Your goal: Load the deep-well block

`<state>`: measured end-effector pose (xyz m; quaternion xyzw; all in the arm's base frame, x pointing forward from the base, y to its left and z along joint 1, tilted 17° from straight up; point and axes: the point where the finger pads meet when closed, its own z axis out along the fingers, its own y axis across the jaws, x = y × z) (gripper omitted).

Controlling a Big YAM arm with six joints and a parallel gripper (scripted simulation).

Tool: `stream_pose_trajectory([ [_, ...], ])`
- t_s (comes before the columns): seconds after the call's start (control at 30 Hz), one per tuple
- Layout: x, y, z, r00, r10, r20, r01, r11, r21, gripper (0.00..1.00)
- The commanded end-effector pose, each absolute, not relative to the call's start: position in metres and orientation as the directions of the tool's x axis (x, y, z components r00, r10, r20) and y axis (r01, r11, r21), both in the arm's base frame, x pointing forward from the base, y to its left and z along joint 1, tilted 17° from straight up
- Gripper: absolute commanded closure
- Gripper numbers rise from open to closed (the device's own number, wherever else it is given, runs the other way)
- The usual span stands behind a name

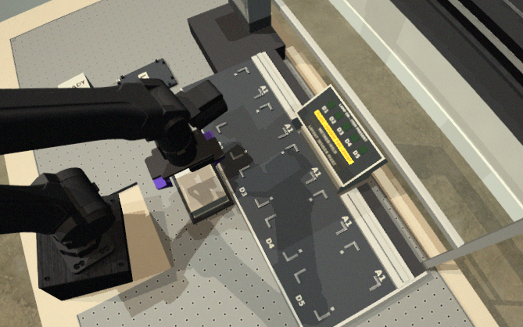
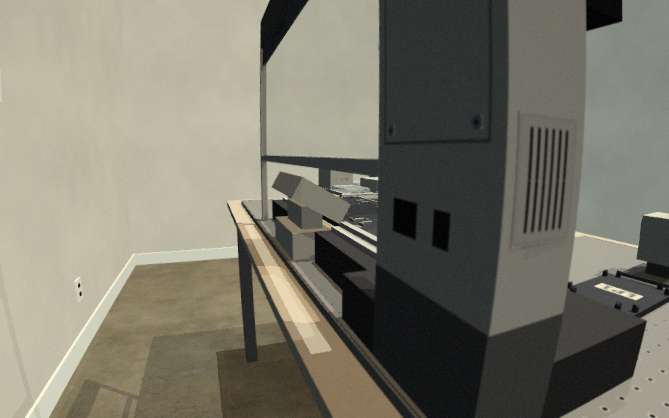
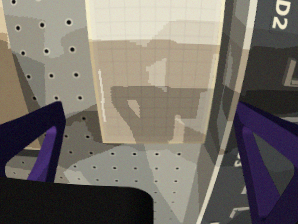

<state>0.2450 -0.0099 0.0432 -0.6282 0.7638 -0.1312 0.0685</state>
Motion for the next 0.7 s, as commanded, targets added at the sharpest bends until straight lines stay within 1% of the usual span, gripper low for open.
stream_pose_trajectory([
  [0.0, 0.256, -0.01, 0.043, -0.191, -0.98, 0.055, -0.938, 0.165, -0.305, 0.0],
  [0.23, 0.254, -0.012, 0.032, -0.193, -0.98, 0.058, -0.94, 0.168, -0.296, 0.0],
  [0.27, 0.267, -0.01, 0.041, -0.186, -0.981, 0.051, -0.933, 0.16, -0.322, 0.0],
  [0.37, 0.256, -0.014, 0.025, -0.195, -0.979, 0.058, -0.94, 0.169, -0.296, 0.0],
  [0.67, 0.259, -0.014, 0.01, -0.189, -0.98, 0.058, -0.941, 0.164, -0.295, 0.0],
])
